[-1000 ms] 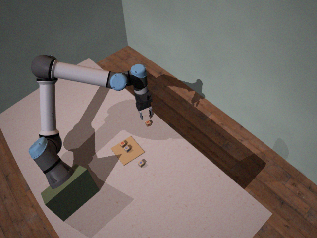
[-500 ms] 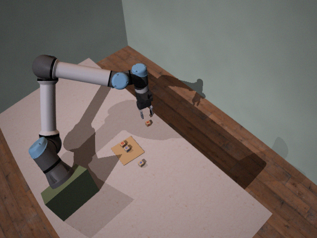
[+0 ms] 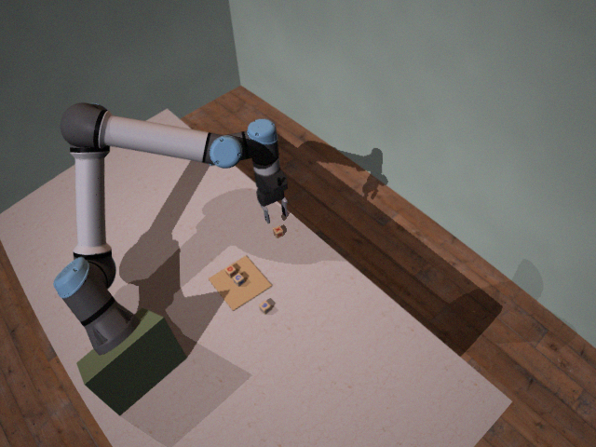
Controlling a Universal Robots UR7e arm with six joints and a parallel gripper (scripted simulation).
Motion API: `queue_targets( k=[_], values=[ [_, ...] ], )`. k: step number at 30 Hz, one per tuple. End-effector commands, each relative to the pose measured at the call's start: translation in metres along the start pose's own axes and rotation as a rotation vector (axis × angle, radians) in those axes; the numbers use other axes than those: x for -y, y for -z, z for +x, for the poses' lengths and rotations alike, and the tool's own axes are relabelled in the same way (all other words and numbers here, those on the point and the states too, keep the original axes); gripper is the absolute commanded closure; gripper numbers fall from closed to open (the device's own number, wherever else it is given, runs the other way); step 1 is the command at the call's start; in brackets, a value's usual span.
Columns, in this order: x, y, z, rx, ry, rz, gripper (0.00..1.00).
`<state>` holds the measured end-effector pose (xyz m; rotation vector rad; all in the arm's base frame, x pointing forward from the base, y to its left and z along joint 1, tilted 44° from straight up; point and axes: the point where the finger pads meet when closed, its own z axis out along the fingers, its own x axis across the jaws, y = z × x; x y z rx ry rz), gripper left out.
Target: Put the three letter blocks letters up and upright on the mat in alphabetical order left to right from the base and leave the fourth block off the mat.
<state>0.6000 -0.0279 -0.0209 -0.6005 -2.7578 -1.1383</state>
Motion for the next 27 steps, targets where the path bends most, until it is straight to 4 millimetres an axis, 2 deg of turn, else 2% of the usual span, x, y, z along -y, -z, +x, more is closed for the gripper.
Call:
queue_targets(
  k=[1, 27],
  values=[
    [0.0, 0.0008, -0.0004, 0.002, 0.0, 0.0, 0.0],
    [0.0, -0.0077, -0.0005, 0.001, 0.0, 0.0, 0.0]
  ],
)
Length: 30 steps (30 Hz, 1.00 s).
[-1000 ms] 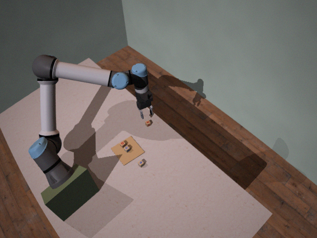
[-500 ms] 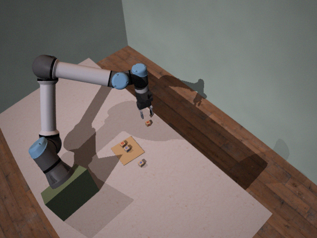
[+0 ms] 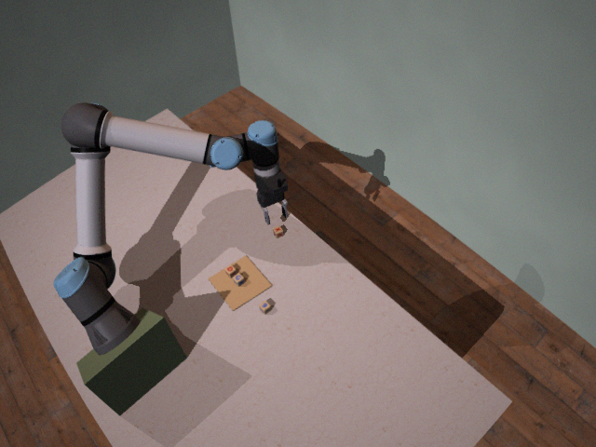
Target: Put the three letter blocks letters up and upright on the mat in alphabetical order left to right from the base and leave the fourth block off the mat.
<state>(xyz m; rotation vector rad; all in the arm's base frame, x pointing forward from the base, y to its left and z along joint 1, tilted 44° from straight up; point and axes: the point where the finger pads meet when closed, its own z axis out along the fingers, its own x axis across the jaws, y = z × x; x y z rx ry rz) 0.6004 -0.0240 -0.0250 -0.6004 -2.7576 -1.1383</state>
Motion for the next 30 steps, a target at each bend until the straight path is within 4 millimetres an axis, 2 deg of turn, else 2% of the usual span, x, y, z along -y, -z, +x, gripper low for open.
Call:
queue_targets(
  k=[1, 30],
  values=[
    [0.0, -0.003, 0.0, 0.002, 0.0, 0.0, 0.0],
    [0.0, -0.041, -0.001, 0.002, 0.0, 0.0, 0.0]
  ],
)
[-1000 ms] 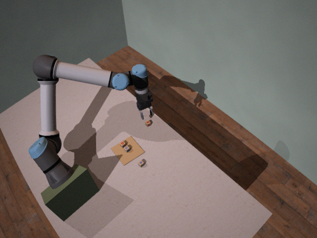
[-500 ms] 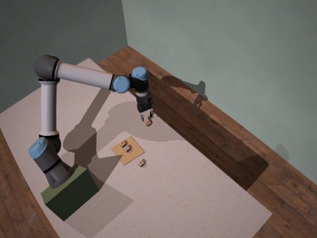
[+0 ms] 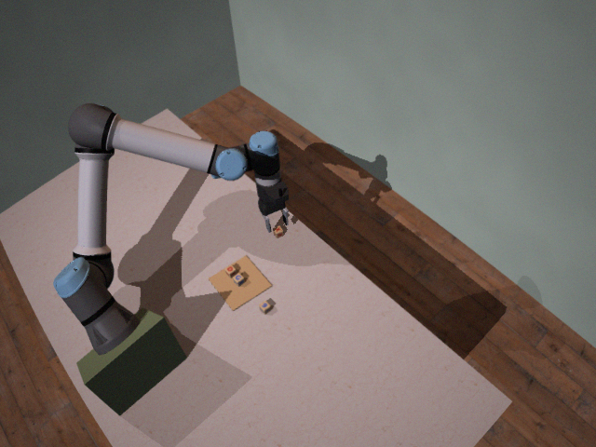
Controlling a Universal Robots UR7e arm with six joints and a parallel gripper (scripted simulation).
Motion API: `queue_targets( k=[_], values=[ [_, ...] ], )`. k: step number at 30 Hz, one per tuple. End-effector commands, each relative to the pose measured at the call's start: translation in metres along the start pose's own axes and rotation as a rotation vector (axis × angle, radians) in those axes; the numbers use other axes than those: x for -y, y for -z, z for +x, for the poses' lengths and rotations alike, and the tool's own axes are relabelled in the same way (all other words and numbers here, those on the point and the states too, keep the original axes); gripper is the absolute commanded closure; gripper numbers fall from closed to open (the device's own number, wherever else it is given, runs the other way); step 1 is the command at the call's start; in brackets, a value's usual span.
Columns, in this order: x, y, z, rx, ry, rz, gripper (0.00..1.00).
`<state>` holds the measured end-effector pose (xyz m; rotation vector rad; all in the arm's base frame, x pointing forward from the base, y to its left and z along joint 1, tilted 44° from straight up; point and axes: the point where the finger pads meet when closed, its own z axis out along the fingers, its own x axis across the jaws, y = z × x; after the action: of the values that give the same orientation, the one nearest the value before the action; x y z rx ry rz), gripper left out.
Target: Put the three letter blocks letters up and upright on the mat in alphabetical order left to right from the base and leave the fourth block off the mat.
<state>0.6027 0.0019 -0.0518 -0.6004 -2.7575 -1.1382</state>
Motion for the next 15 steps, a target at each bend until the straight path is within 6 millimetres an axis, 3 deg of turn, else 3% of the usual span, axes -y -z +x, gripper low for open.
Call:
queue_targets(
  k=[1, 15],
  values=[
    [0.0, -0.0036, -0.0005, 0.002, 0.0, 0.0, 0.0],
    [0.0, -0.0081, -0.0005, 0.002, 0.0, 0.0, 0.0]
  ],
)
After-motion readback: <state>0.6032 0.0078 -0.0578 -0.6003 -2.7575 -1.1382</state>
